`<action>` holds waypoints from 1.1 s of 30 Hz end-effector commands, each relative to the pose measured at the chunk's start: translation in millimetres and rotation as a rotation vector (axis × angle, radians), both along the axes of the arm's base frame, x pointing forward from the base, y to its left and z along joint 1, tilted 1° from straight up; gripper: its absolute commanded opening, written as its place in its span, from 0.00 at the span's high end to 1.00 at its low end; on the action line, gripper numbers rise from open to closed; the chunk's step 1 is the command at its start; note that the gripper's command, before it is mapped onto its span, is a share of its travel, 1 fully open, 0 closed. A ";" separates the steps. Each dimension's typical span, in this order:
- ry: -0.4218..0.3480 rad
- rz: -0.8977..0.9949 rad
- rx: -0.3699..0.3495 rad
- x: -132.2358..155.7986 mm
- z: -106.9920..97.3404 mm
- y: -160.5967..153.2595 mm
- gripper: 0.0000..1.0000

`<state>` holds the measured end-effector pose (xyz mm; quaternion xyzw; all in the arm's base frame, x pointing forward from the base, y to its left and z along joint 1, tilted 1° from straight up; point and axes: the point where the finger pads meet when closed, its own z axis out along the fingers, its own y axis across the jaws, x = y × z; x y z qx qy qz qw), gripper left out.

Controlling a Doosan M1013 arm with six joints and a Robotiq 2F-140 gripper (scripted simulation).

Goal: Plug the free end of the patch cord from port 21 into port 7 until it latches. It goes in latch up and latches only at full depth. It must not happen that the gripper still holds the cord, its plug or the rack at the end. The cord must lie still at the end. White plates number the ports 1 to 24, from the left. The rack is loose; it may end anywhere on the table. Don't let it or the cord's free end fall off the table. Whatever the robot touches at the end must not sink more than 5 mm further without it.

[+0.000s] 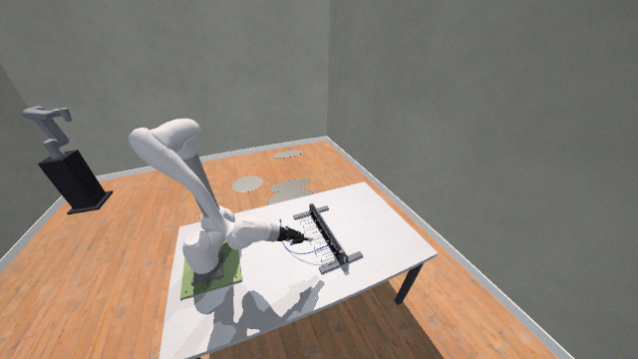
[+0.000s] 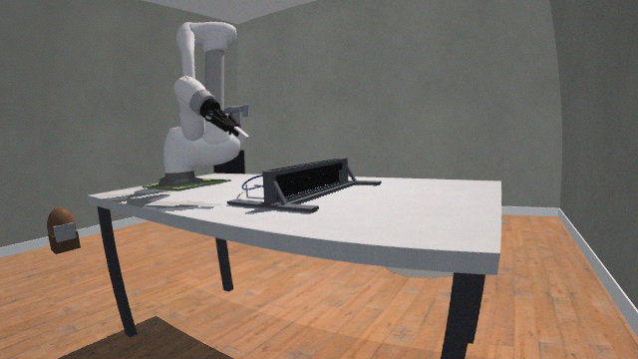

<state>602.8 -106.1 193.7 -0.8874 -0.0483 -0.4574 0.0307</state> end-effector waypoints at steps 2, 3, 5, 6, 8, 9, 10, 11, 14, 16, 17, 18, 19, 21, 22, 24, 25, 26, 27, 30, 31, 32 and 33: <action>0.000 0.000 0.000 0.3 0.0 -2.3 1.00; 0.000 0.000 0.000 0.3 0.0 -2.3 1.00; 0.000 0.000 0.000 0.5 -0.2 -2.3 1.00; 0.000 0.000 0.000 1.2 -0.6 -2.2 1.00; 0.000 0.000 0.000 4.0 -2.7 -1.9 1.00; 0.000 0.000 0.000 6.4 -4.4 -1.6 1.00; 0.000 0.000 0.000 9.5 -6.6 -1.2 1.00; 0.000 0.000 0.000 9.5 -6.6 -1.2 1.00; 0.000 0.000 0.000 17.7 -12.5 -0.2 1.00; 0.000 0.000 0.000 28.5 -20.2 1.1 1.00; 0.000 0.000 0.000 34.7 -24.6 1.9 1.00; 0.000 0.000 0.000 41.2 -29.3 2.7 1.00; 0.000 0.000 0.000 48.1 -34.2 3.5 1.00; 0.000 0.000 0.000 62.1 -44.3 5.2 1.00; 0.000 0.000 0.000 69.1 -49.3 6.1 1.00; 0.000 0.000 0.000 82.4 -58.9 7.7 1.00; 0.000 0.000 0.000 88.5 -63.2 8.5 1.00; 0.000 0.000 0.000 94.0 -67.1 9.1 1.00; 0.000 0.000 0.000 98.9 -70.6 9.7 1.00; 0.000 0.000 0.000 103.1 -73.6 10.2 1.00; 0.000 0.000 0.000 106.5 -76.1 10.7 1.00; 0.000 0.000 0.000 109.2 -78.1 11.0 1.00; 0.000 0.000 0.000 111.2 -79.5 11.2 1.00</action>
